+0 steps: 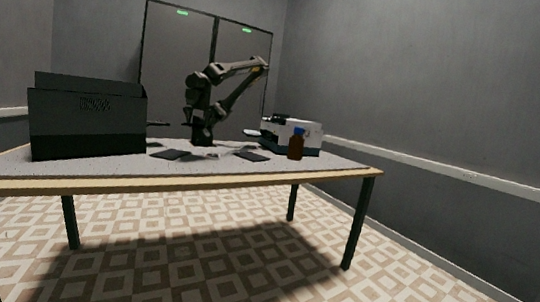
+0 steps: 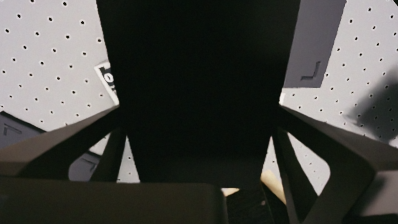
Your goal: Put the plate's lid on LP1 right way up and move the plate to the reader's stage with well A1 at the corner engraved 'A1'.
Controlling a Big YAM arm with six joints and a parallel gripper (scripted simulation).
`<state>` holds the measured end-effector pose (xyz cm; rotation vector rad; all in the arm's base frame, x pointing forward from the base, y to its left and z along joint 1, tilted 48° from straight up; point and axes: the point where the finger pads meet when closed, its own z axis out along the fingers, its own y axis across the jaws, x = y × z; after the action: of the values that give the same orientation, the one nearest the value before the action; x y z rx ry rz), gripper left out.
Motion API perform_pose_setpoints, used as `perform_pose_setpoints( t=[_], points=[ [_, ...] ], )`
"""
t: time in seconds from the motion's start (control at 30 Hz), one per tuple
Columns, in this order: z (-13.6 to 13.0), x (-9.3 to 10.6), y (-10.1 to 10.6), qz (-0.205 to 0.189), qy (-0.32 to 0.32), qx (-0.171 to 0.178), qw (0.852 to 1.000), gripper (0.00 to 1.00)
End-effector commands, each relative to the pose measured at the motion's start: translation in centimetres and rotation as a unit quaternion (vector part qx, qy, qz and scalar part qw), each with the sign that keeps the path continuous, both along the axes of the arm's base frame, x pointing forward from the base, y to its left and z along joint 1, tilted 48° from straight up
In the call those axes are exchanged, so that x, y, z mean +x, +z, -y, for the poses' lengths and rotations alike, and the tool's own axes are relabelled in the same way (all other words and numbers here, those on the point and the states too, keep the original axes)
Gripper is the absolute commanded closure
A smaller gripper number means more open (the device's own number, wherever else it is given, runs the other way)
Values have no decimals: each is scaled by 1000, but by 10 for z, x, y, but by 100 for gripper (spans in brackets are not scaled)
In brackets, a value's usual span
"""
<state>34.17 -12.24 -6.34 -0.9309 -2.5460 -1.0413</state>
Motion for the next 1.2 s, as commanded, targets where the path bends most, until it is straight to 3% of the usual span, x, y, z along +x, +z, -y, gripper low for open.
perform_pose_setpoints(
  t=[0.0, 0.1, 0.3, 0.57, 0.67, 0.8, 0.97, 1.07, 1.17],
  points=[
    [21, 16, 6, 35, 0, -19, 999, 15],
    [19, 15, 1, 24, -6, 4, 1000, 15],
    [34, 8, -18, 28, -8, -3, 1000, 15],
    [47, 11, -24, 42, -6, -15, 999, 15],
    [43, 3, -36, 25, -15, 17, 999, 15],
    [45, -14, -48, 13, -16, 18, 1000, 15],
    [50, -19, -53, 24, -16, 10, 1000, 15],
    [51, -23, -63, 20, -27, 37, 999, 15],
    [51, -23, -65, 14, -23, 35, 999, 15]
  ],
)
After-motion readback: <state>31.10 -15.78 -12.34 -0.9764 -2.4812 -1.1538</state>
